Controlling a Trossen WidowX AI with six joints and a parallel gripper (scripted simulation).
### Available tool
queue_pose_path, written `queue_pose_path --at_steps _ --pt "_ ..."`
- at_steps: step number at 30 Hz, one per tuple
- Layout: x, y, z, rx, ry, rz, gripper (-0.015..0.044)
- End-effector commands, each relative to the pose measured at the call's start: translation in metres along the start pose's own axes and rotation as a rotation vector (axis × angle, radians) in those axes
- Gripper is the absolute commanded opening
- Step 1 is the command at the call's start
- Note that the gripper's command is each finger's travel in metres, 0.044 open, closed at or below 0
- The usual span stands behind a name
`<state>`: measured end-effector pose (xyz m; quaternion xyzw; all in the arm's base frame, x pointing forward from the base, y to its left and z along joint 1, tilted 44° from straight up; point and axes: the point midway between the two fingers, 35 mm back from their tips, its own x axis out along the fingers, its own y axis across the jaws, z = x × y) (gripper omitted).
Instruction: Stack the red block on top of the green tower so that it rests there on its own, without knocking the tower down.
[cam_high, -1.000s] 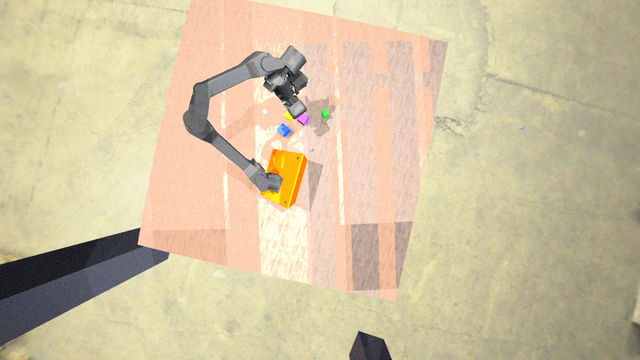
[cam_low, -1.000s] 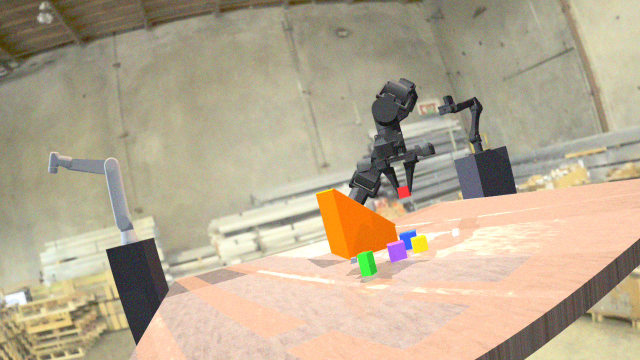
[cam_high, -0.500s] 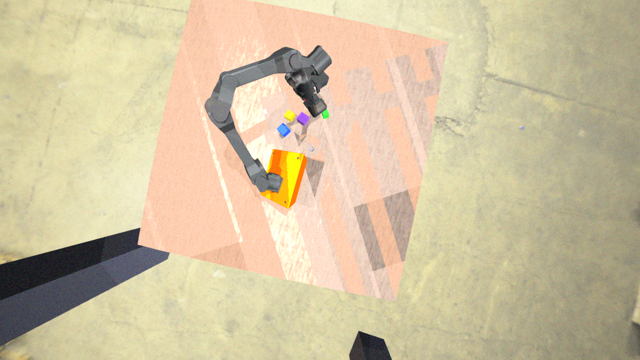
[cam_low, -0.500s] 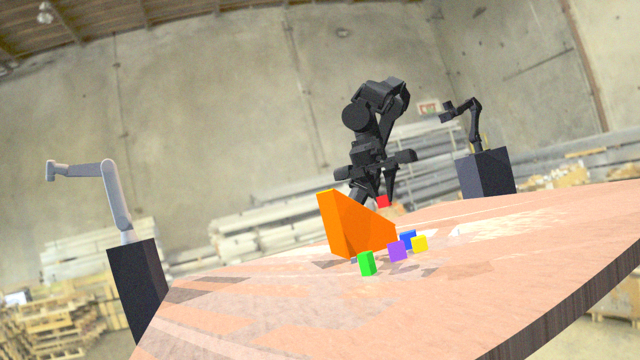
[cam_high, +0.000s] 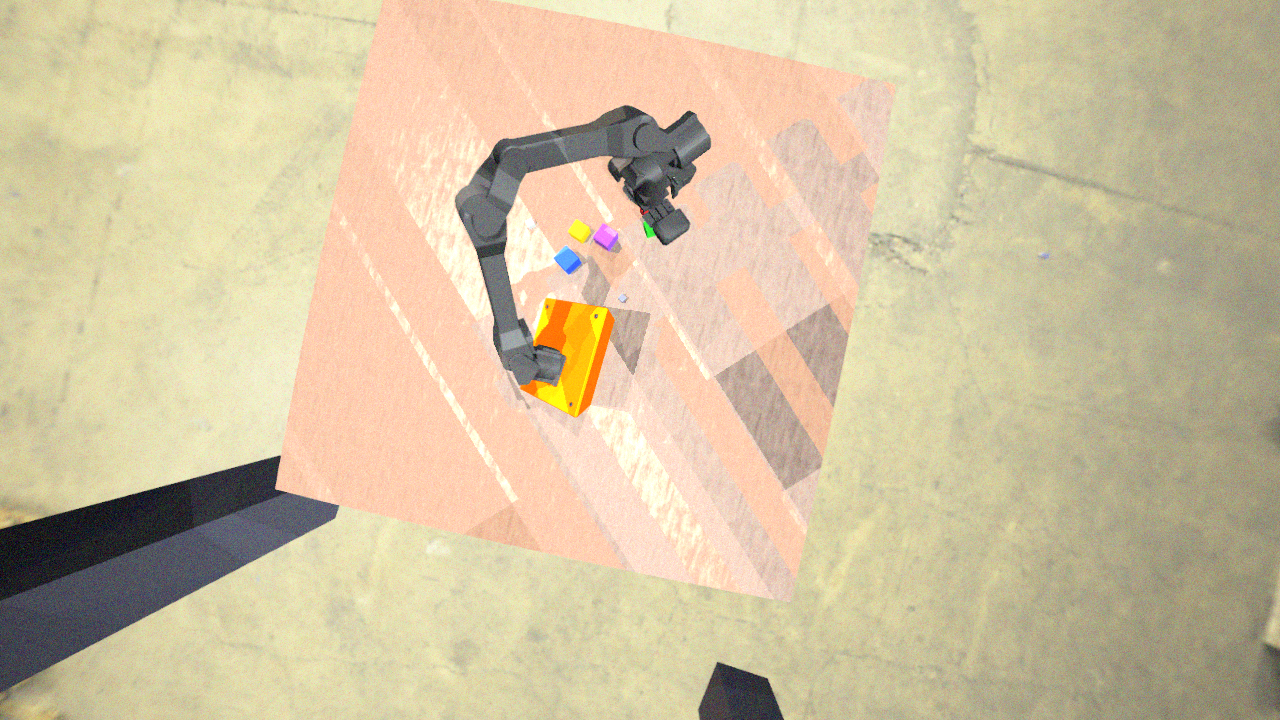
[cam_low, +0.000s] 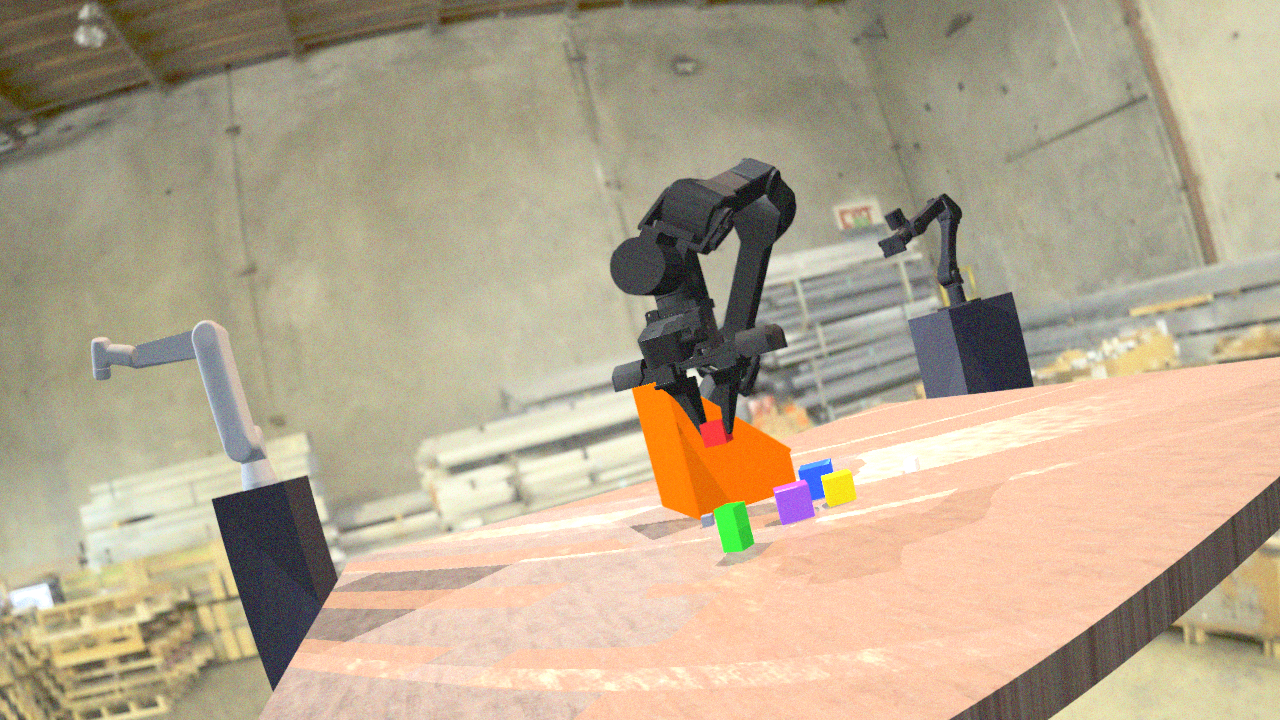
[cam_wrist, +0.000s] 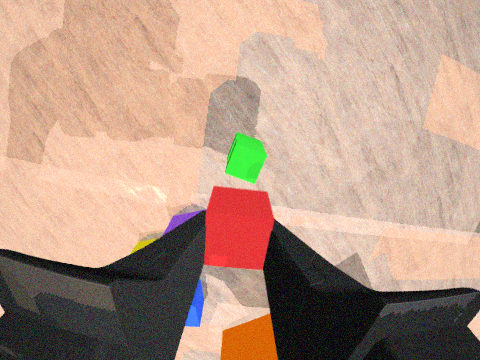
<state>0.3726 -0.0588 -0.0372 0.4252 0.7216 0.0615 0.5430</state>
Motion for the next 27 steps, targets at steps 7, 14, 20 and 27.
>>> queue_pose_path --at_steps 7,14,20,27 --pt "0.038 -0.004 0.005 -0.006 0.005 -0.001 0.0000" --pt "0.049 -0.004 0.005 -0.006 0.005 0.000 0.0000" --pt "0.070 -0.003 0.005 -0.006 0.006 0.000 0.0000" --pt "0.070 -0.003 0.005 -0.006 0.006 0.000 0.0000"
